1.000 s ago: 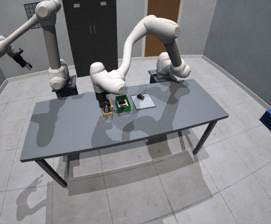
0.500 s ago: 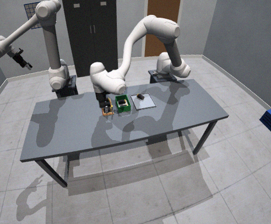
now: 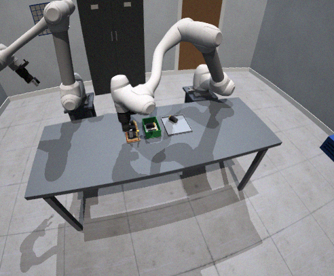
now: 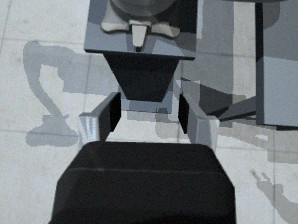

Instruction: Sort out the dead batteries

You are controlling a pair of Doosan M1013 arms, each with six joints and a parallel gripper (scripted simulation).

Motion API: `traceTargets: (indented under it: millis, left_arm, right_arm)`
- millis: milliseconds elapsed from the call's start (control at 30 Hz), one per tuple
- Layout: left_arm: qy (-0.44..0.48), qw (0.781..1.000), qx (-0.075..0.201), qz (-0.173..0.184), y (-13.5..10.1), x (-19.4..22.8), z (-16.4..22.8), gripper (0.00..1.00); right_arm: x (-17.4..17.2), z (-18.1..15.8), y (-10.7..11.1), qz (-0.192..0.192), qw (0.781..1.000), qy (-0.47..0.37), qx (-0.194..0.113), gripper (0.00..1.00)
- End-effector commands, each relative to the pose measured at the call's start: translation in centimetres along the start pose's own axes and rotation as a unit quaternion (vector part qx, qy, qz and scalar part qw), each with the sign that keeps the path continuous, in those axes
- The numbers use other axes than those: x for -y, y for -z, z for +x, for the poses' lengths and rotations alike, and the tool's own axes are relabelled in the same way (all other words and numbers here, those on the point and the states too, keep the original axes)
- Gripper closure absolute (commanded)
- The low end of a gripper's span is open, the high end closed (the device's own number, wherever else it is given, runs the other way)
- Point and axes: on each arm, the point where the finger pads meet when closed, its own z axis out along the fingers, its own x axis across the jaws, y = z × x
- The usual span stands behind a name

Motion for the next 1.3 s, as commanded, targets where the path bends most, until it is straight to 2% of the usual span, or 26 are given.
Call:
traceTargets:
  millis: [0, 333, 400, 633, 1267]
  left_arm:
    - [0.0, 1.0, -0.001, -0.001, 1.3, 0.0, 0.0, 0.1]
    - [0.0, 1.0, -0.001, -0.001, 6.0, 0.0, 0.0, 0.1]
    - [0.0, 1.0, -0.001, -0.001, 6.0, 0.0, 0.0, 0.1]
    - [0.0, 1.0, -0.001, -0.001, 8.4, 0.0, 0.0, 0.1]
    - [0.0, 1.0, -0.001, -0.001, 9.1, 0.0, 0.0, 0.1]
  right_arm:
    - [0.0, 0.0, 0.1, 0.0, 1.0, 0.0, 0.0, 0.0]
    - [0.0, 0.0, 0.1, 0.0, 1.0, 0.0, 0.0, 0.0]
    - [0.0, 0.0, 0.1, 0.0, 1.0, 0.0, 0.0, 0.0]
    - [0.0, 0.0, 0.1, 0.0, 1.0, 0.0, 0.0, 0.0]
    - [0.0, 0.0, 0.1, 0.0, 1.0, 0.0, 0.0, 0.0]
